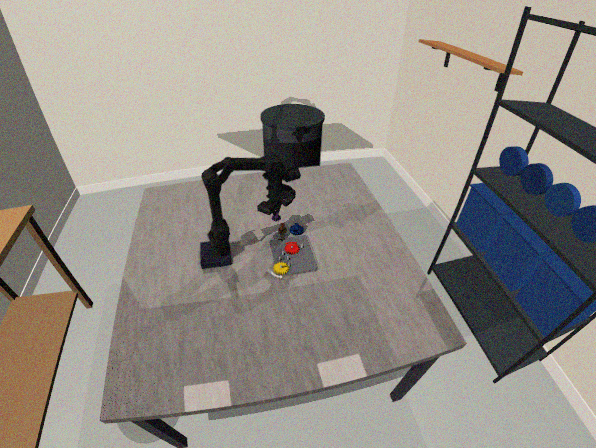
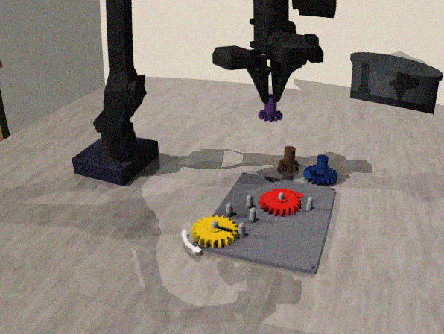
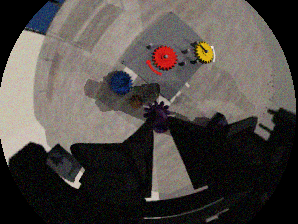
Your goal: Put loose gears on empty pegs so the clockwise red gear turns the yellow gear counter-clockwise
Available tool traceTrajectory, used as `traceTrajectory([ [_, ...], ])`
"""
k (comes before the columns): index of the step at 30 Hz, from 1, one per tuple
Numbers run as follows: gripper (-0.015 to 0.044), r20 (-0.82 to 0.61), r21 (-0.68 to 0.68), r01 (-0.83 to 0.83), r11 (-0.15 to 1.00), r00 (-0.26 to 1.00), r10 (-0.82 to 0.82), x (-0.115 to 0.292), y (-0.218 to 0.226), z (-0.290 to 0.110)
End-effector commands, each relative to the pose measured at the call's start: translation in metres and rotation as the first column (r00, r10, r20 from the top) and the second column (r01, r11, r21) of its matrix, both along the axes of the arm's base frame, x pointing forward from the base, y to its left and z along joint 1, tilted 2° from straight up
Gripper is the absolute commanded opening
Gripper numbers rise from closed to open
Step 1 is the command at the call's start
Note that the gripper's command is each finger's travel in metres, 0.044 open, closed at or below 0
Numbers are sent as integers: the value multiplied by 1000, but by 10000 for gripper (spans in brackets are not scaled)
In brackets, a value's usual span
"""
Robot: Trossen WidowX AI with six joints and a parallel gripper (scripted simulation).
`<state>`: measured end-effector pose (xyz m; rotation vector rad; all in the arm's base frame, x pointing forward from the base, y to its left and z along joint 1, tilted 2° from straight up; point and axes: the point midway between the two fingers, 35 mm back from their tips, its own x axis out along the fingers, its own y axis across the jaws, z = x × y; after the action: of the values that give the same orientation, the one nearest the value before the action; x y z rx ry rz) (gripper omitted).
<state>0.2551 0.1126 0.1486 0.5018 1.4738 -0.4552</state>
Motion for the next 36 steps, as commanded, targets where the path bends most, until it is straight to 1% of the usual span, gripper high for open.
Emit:
traceTrajectory([
  [1, 0, -4, -4, -3, 1000, 1000, 3, 2, -7, -4],
  [36, 0, 2, -15, -3, 1000, 1000, 3, 22, -77, -31],
])
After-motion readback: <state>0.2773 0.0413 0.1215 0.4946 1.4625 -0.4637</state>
